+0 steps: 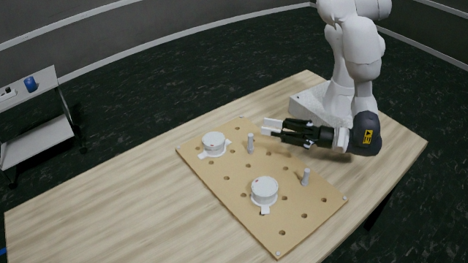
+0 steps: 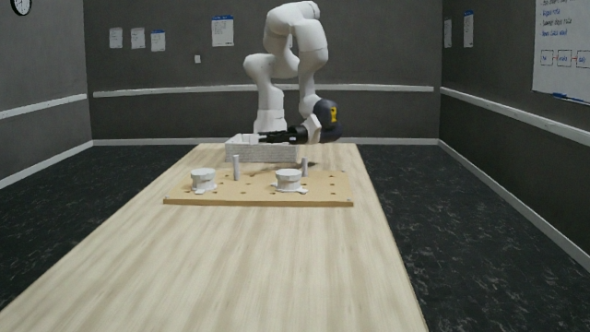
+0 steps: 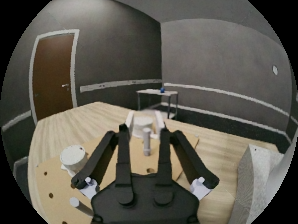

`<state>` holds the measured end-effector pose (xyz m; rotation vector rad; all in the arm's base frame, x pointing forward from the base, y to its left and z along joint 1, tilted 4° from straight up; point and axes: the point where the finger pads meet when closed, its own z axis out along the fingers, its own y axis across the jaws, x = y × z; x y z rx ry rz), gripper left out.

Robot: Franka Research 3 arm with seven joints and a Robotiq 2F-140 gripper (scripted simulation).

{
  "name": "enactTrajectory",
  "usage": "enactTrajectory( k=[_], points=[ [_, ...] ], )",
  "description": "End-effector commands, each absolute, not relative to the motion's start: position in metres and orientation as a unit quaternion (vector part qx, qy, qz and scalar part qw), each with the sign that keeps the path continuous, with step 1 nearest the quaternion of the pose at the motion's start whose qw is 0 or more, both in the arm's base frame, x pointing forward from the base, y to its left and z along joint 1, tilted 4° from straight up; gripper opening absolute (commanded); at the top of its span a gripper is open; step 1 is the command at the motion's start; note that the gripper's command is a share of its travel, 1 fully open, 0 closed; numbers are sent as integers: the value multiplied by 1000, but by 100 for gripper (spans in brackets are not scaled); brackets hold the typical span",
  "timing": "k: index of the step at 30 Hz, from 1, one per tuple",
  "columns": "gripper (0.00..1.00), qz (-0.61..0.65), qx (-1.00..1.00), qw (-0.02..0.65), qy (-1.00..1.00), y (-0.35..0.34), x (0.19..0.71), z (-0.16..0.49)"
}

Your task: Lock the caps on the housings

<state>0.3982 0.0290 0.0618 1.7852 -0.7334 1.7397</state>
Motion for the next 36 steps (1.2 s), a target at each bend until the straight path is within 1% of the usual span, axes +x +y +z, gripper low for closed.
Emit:
enactTrajectory(
  k=[1,16,30,36],
  points=[
    [36,641,665,274,-269,28,397,62],
    [36,635,669,272,-273,27,398,63],
    [36,541,745,235,-310,28,398,62],
    [36,526,759,227,-310,28,397,63]
  ],
)
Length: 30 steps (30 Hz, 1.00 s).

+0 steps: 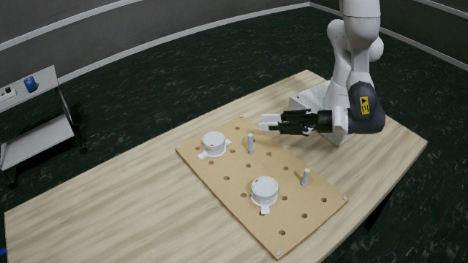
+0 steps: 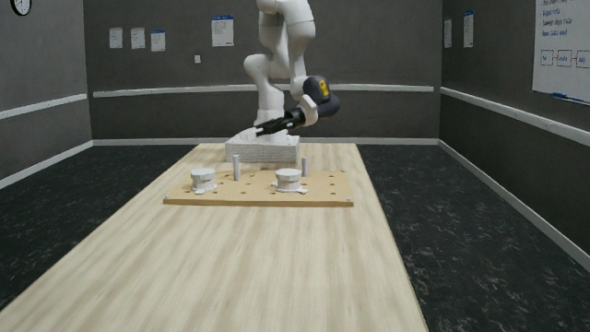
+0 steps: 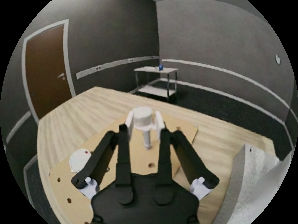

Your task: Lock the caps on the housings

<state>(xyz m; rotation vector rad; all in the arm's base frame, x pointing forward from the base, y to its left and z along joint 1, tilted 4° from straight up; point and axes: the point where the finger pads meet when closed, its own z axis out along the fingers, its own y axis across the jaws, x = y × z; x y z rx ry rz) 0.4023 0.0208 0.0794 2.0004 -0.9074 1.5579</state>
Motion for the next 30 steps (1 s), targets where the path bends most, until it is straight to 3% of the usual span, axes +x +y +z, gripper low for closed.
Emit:
enactTrajectory(
  k=[1,30],
  points=[
    [36,526,759,227,-310,28,397,63],
    [36,396,834,174,-342,28,397,63]
  ],
)
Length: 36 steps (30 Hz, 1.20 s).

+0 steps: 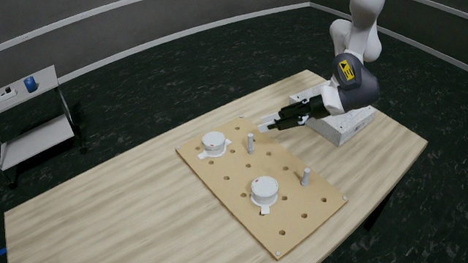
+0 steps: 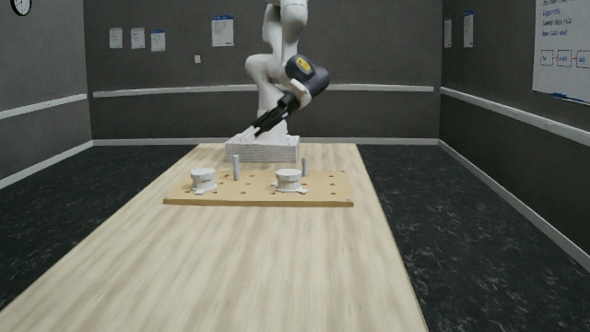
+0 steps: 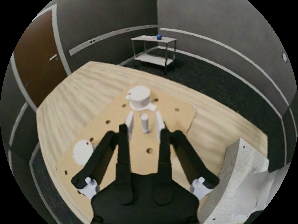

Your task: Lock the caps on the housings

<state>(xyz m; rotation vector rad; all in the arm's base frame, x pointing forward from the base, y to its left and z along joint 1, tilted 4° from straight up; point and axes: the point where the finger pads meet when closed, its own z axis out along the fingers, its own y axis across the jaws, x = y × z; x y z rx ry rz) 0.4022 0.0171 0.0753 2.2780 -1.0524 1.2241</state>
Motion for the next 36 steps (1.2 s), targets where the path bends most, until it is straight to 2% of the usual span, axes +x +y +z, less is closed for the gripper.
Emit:
enactTrajectory(
  k=[1,10,20,29,36],
  points=[
    [36,394,835,175,-343,27,397,63],
    [36,331,857,175,-354,20,387,55],
    [36,260,886,119,-365,27,397,63],
    [36,252,888,117,-367,27,397,63],
    [36,188,901,103,-376,26,396,63]
  ],
)
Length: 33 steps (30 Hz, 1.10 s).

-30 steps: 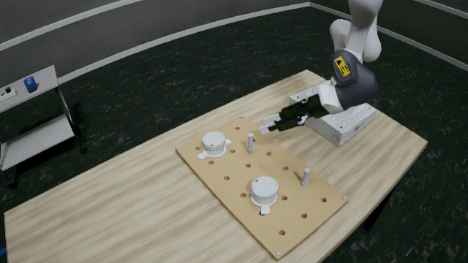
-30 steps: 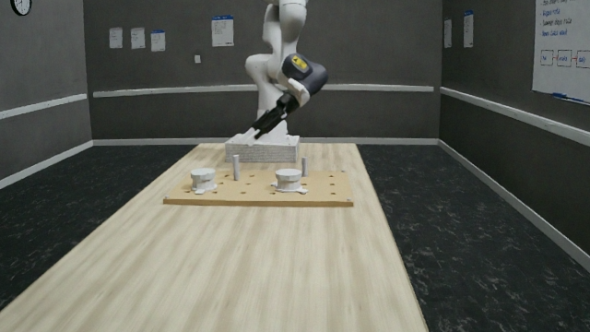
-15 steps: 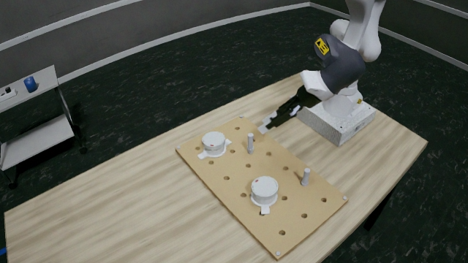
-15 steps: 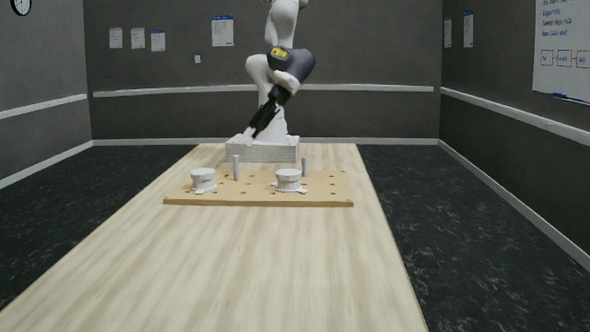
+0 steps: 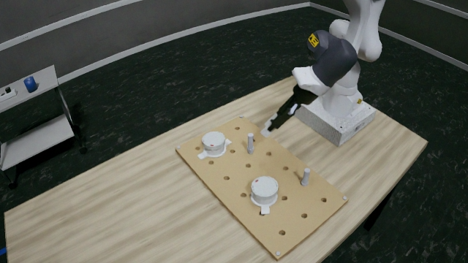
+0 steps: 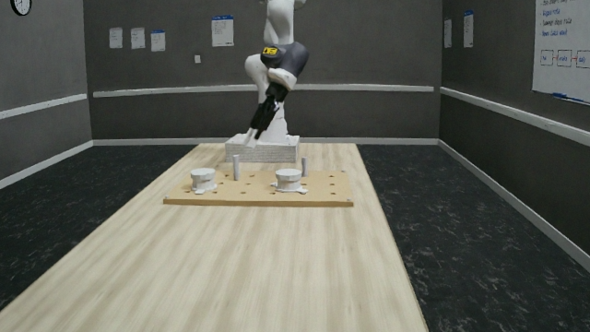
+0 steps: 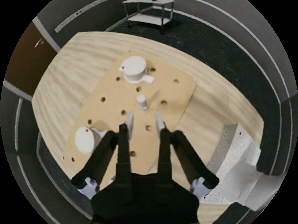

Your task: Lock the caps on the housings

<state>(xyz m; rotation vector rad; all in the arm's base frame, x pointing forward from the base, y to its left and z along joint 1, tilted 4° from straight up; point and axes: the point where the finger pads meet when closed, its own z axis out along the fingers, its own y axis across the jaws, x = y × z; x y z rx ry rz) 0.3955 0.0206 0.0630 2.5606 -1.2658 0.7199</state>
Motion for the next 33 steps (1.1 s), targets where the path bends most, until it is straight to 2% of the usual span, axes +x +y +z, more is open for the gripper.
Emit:
enactTrajectory(
  k=[1,11,25,33],
  points=[
    [36,176,904,98,-378,26,396,63],
    [36,115,916,59,-380,28,397,63],
    [36,69,919,50,-386,21,398,63],
    [36,-19,922,8,-386,25,397,63]
  ],
)
